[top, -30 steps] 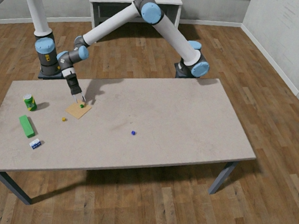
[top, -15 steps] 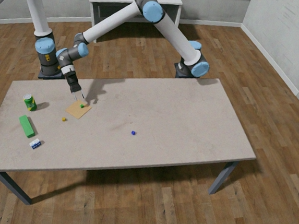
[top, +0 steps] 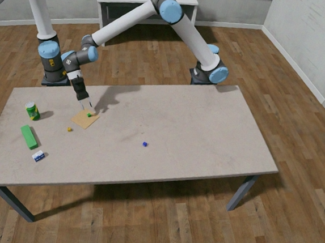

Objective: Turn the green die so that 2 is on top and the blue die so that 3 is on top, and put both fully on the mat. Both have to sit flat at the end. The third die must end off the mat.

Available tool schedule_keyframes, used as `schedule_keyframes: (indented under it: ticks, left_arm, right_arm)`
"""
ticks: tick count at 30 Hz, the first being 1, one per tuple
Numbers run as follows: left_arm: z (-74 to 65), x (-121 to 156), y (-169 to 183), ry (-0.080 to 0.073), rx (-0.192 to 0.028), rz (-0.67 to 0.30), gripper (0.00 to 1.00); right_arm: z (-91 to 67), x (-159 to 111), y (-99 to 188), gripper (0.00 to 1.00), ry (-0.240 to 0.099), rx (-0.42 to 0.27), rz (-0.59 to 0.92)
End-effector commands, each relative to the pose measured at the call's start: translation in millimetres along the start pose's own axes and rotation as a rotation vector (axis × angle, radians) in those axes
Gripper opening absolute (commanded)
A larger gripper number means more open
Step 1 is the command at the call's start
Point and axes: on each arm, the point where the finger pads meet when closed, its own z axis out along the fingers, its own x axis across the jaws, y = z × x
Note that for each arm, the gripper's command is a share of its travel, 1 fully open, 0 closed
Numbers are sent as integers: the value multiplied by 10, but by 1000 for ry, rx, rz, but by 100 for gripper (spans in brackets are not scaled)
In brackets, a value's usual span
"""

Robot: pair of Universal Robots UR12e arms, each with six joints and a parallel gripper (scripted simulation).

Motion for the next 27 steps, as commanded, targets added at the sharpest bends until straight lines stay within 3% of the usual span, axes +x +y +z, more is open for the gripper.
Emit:
schedule_keyframes:
  ticks: [1, 4, 10, 12, 15, 21, 23, 25, 27]
  left_arm:
    - [-20, 9, -7, 5, -63, 1, 100]
    - [-30, 15, -11, 8, -92, 3, 100]
    - [-30, 15, -12, 9, -97, 3, 100]
    - [-25, 13, -14, 7, -110, 2, 100]
    - [-10, 7, -20, 4, -156, 2, 100]
    - [-5, 8, -42, 3, -295, 2, 100]
    - [-5, 8, -42, 3, -295, 2, 100]
    - [-13, 12, -49, 6, -329, 3, 100]
    - [-19, 15, -53, 8, -349, 4, 100]
  right_arm:
    - [-8, 2, 6, 100, 0, -2, 0]
    - [-8, 2, 6, 100, 0, -2, 0]
    - [-8, 2, 6, 100, 0, -2, 0]
    - [-8, 2, 6, 100, 0, -2, 0]
    - [-8, 2, 6, 100, 0, -2, 0]
    - [-8, 2, 6, 100, 0, -2, 0]
    - [-8, 2, 6, 100, 0, -2, 0]
    - [-8, 2, 6, 100, 0, -2, 0]
    - [-8, 2, 6, 100, 0, -2, 0]
